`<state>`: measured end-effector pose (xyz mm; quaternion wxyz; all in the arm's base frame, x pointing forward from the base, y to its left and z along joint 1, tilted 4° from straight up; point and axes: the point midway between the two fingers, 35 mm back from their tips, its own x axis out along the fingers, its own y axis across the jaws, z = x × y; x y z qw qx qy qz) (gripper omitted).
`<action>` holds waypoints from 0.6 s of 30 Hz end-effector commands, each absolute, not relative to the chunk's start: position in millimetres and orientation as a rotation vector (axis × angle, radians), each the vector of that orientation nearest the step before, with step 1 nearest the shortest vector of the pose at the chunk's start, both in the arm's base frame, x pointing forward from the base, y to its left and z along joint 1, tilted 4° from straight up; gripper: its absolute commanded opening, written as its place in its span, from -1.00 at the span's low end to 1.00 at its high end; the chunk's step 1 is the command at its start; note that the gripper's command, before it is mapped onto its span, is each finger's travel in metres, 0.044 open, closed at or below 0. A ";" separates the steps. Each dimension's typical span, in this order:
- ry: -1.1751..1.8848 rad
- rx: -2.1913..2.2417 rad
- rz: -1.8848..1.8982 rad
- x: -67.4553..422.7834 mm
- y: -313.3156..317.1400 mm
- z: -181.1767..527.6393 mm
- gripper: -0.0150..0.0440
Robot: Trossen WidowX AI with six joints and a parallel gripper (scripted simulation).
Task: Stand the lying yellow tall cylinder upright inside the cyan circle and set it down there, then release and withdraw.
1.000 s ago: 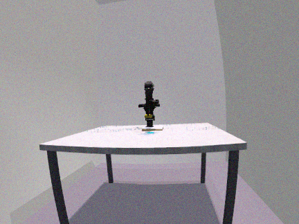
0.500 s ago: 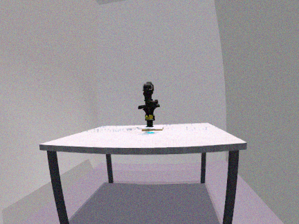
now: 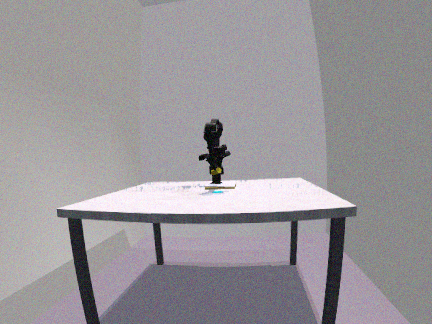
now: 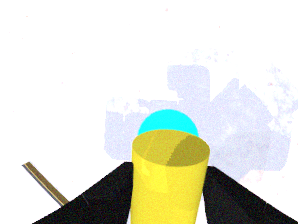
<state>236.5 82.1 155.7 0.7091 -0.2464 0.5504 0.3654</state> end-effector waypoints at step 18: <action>1.101 -0.414 0.839 243.7 83.3 149.4 -0.14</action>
